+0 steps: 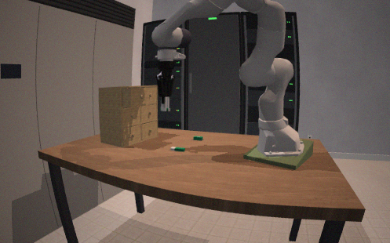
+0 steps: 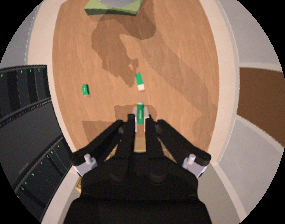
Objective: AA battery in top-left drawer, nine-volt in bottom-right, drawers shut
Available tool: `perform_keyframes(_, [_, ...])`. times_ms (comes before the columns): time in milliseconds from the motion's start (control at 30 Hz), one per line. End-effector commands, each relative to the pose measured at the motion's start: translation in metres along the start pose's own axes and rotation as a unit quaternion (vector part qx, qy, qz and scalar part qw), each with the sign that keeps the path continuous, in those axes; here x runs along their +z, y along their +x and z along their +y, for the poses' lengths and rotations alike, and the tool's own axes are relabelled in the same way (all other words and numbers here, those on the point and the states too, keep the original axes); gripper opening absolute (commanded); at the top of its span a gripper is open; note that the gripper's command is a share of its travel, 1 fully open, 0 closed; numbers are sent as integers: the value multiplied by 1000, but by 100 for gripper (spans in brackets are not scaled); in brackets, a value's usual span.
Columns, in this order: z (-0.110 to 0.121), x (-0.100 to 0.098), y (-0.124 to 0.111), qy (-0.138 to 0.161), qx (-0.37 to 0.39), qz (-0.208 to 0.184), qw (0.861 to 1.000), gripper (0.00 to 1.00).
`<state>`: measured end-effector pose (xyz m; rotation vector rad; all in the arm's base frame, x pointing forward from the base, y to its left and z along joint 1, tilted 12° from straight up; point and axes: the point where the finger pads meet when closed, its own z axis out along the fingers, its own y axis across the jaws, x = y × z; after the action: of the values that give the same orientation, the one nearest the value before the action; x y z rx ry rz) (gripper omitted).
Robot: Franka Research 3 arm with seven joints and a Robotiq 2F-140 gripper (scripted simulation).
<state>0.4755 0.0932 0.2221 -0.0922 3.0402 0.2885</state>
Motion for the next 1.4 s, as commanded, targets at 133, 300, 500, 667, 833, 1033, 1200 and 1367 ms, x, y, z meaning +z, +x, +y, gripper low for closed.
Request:
perform_keyframes(133, [4, -32, 8, -6, -5, 15, 1000, 6])
perform_keyframes(300, [4, -62, 7, -6, -5, 15, 1000, 6])
perform_keyframes(500, [3, -87, 7, -6, -5, 15, 1000, 6])
perform_keyframes(667, [3, -104, 6, -6, -5, 15, 1000, 6])
perform_keyframes(833, [3, -120, 5, -6, -5, 15, 1000, 6])
perform_keyframes(1033, [3, -134, 5, -6, -5, 15, 1000, 6])
perform_keyframes(1200, [3, -138, 5, -6, -5, 15, 1000, 6])
perform_keyframes(1367, [3, -141, 5, -6, -5, 15, 1000, 6])
